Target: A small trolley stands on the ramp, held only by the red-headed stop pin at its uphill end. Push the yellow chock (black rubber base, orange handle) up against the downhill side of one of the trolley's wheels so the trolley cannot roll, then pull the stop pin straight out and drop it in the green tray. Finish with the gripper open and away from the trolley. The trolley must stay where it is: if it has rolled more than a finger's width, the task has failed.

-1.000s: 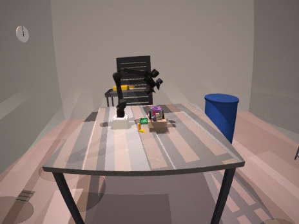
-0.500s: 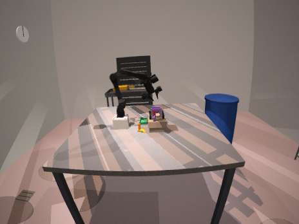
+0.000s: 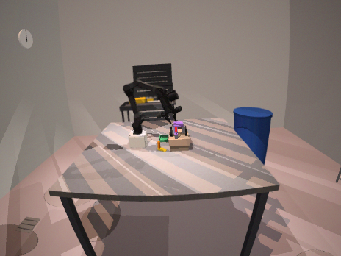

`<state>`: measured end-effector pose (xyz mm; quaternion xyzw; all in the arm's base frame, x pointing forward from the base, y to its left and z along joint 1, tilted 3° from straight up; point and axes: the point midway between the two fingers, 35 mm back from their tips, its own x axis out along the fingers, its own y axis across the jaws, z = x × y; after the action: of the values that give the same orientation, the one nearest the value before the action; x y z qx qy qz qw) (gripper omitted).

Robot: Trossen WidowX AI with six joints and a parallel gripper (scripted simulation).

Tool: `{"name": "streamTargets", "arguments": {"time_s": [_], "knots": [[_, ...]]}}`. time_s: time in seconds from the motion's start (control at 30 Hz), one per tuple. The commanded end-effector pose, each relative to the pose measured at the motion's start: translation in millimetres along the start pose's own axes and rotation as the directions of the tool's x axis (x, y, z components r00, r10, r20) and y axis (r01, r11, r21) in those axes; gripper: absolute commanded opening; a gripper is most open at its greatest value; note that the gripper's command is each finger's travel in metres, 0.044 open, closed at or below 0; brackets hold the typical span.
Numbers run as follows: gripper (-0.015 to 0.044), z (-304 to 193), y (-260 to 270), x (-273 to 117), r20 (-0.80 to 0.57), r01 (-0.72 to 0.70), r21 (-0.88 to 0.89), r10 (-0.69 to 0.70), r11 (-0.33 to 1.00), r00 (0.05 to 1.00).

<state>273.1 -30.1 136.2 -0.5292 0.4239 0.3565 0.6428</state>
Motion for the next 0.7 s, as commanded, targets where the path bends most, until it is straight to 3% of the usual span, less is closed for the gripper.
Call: {"name": "streamTargets", "arguments": {"time_s": [0.0, 0.43, 0.67], "knots": [[0.019, -28.9, 9.3, 3.2, -0.063, -0.028, 0.102, 0.035, 0.994, 0.997], [0.019, -89.5, 91.4, 18.8, -0.097, -0.275, 0.255, 0.308, 0.927, 0.946], [0.019, -91.7, 96.2, 22.9, -0.095, -0.287, 0.263, 0.321, 0.921, 0.942]]}}
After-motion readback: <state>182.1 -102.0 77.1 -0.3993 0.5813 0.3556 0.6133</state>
